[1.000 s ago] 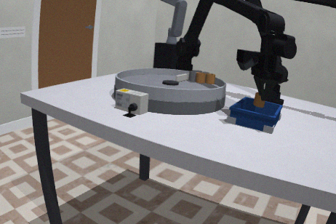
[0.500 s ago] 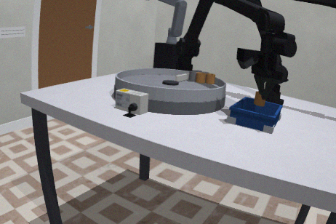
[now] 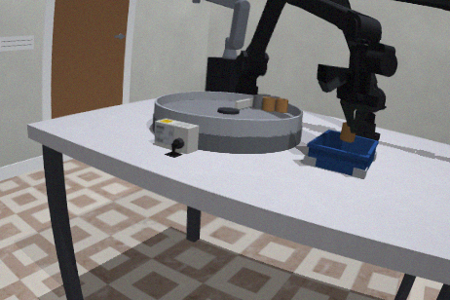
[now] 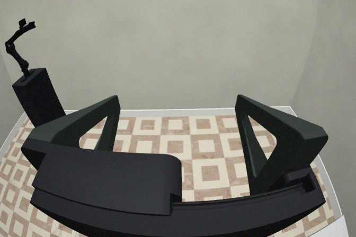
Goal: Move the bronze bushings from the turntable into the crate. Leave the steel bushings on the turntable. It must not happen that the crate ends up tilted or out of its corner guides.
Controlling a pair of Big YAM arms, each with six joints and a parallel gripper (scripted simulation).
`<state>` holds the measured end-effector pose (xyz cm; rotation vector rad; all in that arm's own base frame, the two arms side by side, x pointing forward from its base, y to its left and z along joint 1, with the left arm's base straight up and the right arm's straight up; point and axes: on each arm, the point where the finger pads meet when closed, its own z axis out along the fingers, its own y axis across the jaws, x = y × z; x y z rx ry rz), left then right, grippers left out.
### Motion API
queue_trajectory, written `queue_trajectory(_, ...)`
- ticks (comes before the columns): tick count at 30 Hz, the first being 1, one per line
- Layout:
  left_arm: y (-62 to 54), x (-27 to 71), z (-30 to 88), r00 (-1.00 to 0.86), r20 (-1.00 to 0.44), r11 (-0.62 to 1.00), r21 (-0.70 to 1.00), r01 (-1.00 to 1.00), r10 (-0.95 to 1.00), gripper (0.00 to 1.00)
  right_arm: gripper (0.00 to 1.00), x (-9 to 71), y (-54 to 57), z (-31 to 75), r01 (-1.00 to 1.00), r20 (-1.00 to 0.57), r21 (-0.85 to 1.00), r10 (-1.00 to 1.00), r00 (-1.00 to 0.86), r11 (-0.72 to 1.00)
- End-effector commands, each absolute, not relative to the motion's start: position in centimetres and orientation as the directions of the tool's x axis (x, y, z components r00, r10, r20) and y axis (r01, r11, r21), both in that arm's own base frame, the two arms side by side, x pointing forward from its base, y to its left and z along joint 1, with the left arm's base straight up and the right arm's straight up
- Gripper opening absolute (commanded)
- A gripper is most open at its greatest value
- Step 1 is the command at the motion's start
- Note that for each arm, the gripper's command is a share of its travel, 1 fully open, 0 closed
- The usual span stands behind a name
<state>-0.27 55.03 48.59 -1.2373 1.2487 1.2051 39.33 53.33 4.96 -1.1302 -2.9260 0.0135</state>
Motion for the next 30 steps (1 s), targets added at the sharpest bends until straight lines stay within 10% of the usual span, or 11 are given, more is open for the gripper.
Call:
queue_trajectory(1,54.49,-0.57,50.05,0.0,-1.0,-0.011,0.0,-1.0,0.0,1.0,0.0,39.56,54.77,6.76,0.668,0.005,0.038,0.668,-0.744,0.743)
queue_trajectory(30,54.49,-0.57,50.05,0.0,-1.0,-0.011,0.0,-1.0,0.0,1.0,0.0,39.34,54.17,6.73,0.668,0.004,0.032,0.668,-0.744,0.744)
